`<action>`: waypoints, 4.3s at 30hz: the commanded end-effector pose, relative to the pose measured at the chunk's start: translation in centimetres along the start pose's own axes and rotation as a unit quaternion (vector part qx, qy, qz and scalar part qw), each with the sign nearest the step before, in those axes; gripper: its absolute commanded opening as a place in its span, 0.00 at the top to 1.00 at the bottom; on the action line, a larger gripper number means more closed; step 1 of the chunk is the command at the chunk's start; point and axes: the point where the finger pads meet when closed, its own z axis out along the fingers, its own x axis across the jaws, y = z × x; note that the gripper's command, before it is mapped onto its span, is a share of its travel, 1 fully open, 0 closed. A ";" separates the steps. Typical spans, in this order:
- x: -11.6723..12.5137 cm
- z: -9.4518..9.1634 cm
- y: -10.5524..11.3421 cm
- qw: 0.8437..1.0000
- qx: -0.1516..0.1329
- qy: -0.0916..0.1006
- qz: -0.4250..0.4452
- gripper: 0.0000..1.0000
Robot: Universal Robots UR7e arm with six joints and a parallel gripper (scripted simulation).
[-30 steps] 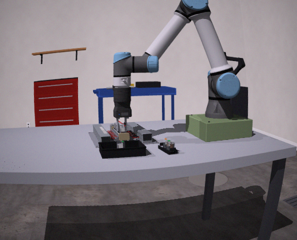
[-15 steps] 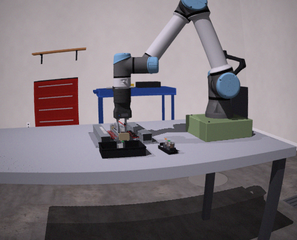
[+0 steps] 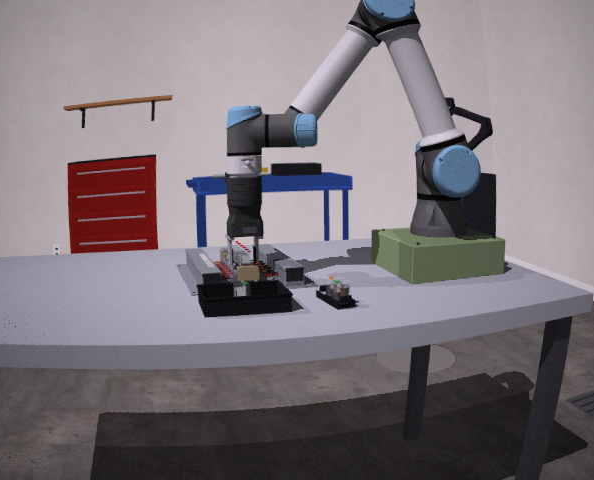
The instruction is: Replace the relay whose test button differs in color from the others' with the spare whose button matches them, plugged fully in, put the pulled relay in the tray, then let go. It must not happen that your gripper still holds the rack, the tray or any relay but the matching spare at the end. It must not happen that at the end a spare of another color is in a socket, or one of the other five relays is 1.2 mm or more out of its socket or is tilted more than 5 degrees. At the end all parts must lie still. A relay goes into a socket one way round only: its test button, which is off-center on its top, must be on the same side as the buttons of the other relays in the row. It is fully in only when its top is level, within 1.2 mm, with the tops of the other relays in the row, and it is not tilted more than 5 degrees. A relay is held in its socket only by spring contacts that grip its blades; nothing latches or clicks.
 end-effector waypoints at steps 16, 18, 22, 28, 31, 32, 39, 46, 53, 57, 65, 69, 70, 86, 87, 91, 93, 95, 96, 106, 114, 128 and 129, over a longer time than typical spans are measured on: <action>0.0 -0.1 0.0 1.000 0.000 -0.001 0.000 0.00; 0.0 -0.1 0.0 1.000 0.000 -0.001 0.000 0.00; 0.0 -0.1 0.0 1.000 0.000 -0.001 0.000 0.00; 0.0 -0.1 0.0 1.000 0.000 -0.001 0.000 0.00; 0.0 -0.1 0.0 1.000 0.000 -0.001 0.000 0.00; 0.0 -0.1 0.0 1.000 0.000 -0.001 0.000 0.00; 0.0 -0.4 0.0 1.000 -0.001 0.000 0.000 0.00; 0.0 -0.5 0.0 1.000 -0.001 0.000 0.000 0.00; 0.0 -0.5 0.0 1.000 -0.001 0.000 0.000 0.00; 0.0 -0.8 0.0 1.000 -0.001 0.000 0.000 0.00; 0.0 -0.8 0.0 1.000 -0.001 0.000 0.000 0.00; 0.0 -0.8 0.0 1.000 -0.001 0.000 0.000 0.00; -0.1 -0.9 0.0 1.000 -0.001 0.000 0.000 0.00; 0.0 -1.2 0.0 1.000 -0.001 0.000 0.000 0.00; -0.1 -1.3 0.0 1.000 -0.001 0.000 0.000 0.00; -0.1 -1.6 0.0 1.000 -0.001 0.000 0.000 0.00; -0.1 -1.6 0.0 1.000 -0.001 0.000 0.000 0.00; -0.1 -1.6 0.0 1.000 -0.001 0.000 0.000 0.00; -0.1 -1.6 0.0 1.000 -0.001 0.000 0.000 0.00; -0.1 -1.9 0.0 1.000 -0.001 0.000 0.000 0.00; -0.1 -2.0 0.0 1.000 -0.001 0.000 0.000 0.00; -0.1 -2.4 0.0 1.000 -0.001 0.000 0.000 0.00; -0.1 -2.4 0.0 1.000 -0.001 0.000 0.000 0.00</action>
